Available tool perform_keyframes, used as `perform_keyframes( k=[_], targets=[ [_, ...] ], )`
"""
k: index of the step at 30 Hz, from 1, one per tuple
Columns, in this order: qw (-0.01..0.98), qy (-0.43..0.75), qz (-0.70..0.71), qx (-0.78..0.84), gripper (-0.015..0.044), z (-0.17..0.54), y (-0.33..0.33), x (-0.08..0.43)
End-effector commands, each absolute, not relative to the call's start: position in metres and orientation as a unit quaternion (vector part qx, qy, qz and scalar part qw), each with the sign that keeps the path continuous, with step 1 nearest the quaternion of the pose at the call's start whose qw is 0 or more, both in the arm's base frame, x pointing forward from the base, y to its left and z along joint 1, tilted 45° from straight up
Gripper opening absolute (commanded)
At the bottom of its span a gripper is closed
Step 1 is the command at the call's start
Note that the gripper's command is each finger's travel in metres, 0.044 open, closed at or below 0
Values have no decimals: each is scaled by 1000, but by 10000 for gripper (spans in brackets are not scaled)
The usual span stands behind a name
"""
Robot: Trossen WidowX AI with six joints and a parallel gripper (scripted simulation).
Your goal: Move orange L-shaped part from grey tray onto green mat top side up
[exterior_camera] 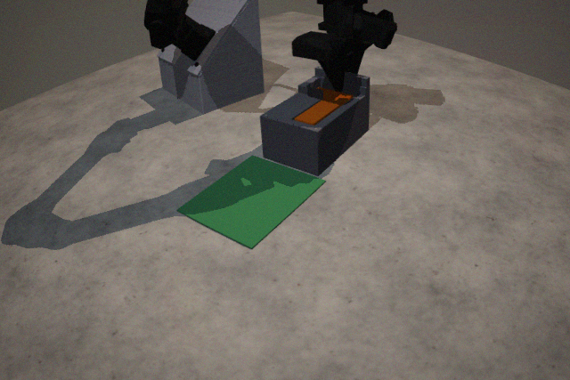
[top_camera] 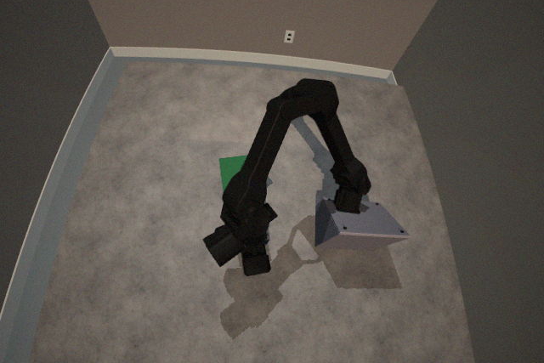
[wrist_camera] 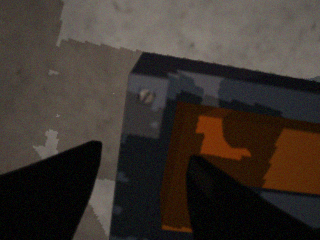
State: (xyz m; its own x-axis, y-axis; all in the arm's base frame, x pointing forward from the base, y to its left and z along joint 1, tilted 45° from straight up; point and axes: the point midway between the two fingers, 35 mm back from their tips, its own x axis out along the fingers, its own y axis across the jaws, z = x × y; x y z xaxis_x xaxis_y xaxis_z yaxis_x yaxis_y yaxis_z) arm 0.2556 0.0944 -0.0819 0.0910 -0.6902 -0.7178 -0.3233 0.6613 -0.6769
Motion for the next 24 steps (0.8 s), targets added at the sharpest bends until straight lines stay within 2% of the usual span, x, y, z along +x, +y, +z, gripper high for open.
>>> perform_keyframes(
  k=[1,24],
  targets=[
    [625,660,-147,-390,180,-88,87,254],
    [625,660,-147,-391,180,-104,71,255]
  ],
)
